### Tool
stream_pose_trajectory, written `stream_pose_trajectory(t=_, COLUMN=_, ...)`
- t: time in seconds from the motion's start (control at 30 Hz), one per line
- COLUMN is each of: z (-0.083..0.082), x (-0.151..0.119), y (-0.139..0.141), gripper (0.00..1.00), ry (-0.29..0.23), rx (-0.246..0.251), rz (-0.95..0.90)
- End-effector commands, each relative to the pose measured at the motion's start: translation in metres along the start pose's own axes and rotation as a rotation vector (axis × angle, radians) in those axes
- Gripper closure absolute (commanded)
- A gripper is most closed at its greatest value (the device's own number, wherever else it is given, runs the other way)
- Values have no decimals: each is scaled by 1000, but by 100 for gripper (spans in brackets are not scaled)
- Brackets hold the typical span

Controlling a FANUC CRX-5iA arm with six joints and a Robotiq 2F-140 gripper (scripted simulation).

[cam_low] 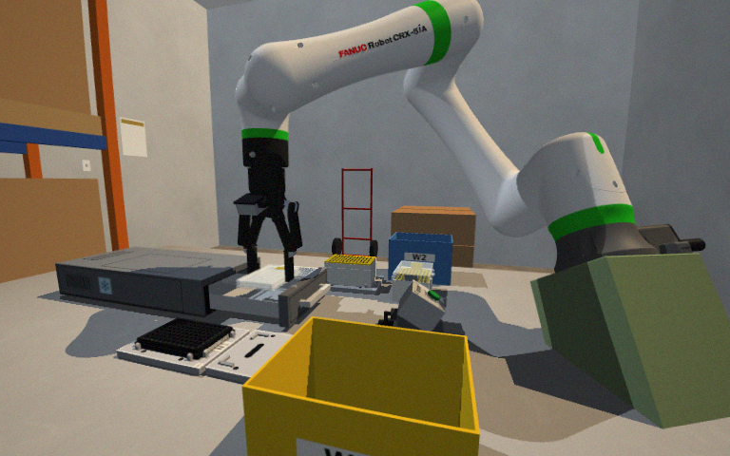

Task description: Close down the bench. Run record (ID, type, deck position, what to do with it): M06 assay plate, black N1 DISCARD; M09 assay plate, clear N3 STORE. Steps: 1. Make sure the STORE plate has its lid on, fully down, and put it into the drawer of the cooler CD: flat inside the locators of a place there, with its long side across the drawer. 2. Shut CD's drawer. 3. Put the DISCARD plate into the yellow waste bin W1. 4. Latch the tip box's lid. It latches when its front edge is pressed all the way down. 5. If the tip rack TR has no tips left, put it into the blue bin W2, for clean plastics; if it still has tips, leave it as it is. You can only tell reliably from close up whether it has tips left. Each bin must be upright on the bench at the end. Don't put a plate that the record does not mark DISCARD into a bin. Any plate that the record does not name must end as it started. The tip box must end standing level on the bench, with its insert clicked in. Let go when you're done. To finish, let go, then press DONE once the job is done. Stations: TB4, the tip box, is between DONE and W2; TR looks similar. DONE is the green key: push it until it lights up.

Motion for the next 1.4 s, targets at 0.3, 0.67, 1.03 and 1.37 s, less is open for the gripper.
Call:
stream_pose_trajectory(t=0.3, z=12, x=0, y=1, gripper=90, ry=0, rx=-2, rz=0)
stream_pose_trajectory(t=0.67, z=27, x=0, y=1, gripper=90, ry=0, rx=-2, rz=0)
stream_pose_trajectory(t=1.03, z=31, x=0, y=1, gripper=90, ry=0, rx=-2, rz=0)
stream_pose_trajectory(t=1.37, z=31, x=0, y=1, gripper=90, ry=0, rx=-2, rz=0)
Point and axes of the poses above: the point where the finger pads meet when closed, its own z axis out along the fingers, its own y axis across the jaws, x = y × z, the point moved 8 cm from there along -z, back along the fingers, and after that the axes turned 11 degrees about -z, right-handed, at the moved point
